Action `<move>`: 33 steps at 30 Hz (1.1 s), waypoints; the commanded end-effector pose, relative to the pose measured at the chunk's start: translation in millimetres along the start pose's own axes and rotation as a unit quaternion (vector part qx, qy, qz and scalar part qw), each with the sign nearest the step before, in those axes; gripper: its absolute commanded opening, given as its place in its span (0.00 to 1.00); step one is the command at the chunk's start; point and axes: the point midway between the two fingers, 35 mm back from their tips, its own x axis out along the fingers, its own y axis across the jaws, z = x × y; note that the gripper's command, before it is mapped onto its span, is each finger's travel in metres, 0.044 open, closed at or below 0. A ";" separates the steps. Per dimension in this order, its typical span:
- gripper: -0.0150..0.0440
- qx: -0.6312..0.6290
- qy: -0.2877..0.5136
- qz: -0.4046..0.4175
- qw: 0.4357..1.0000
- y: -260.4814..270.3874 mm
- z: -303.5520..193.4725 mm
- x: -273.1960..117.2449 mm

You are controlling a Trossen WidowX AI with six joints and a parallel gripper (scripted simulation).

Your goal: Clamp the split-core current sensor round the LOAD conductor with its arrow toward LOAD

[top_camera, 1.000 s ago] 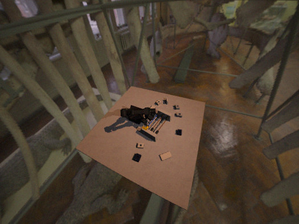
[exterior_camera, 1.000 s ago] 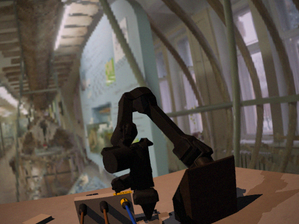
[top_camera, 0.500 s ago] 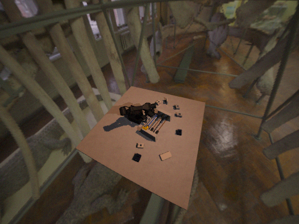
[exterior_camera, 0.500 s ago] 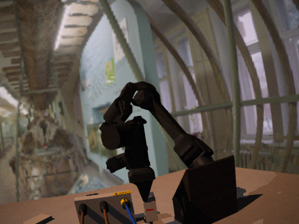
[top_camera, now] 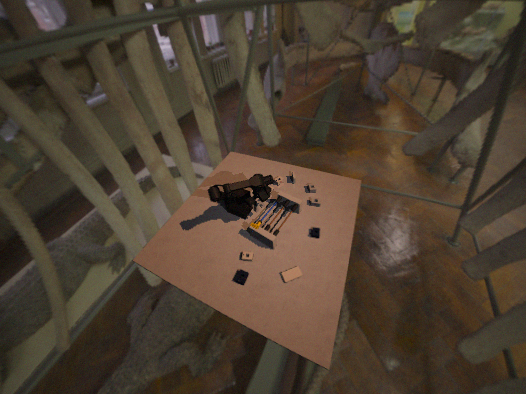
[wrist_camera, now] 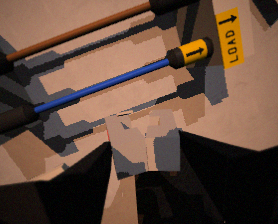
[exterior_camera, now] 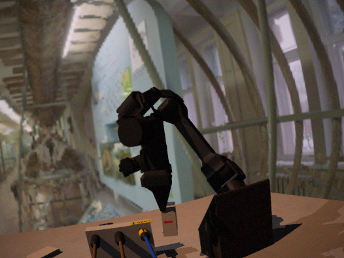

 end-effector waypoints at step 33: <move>0.25 0.618 0.001 0.000 0.786 10.3 48.2 8.4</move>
